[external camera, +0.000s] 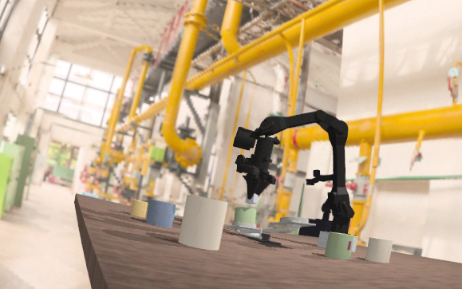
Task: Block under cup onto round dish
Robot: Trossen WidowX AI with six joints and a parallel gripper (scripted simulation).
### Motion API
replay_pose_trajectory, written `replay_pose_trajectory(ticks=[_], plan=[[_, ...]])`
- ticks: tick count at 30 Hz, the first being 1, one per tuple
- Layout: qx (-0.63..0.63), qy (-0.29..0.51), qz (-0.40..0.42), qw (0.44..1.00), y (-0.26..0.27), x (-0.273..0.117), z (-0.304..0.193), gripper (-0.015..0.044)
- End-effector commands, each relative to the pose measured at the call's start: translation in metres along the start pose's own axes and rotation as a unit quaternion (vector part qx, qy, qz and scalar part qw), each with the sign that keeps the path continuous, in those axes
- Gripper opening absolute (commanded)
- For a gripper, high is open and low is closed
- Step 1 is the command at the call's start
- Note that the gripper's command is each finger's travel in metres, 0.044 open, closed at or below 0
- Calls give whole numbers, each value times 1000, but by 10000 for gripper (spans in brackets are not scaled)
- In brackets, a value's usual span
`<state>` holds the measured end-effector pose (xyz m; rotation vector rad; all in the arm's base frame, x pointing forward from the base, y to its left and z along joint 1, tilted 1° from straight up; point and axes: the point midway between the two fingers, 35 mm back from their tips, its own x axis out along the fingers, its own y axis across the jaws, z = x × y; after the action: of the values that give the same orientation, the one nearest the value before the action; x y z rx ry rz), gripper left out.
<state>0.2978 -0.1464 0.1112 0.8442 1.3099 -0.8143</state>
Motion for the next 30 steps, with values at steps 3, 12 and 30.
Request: replay_pose_trajectory(ticks=[3,12,30], plan=[[-9,-1,-4,1000,-29,11,19,0],[12,7,-19,1000,-100,31,45,0],[28,21,-24,999,-148,86,50,0]])
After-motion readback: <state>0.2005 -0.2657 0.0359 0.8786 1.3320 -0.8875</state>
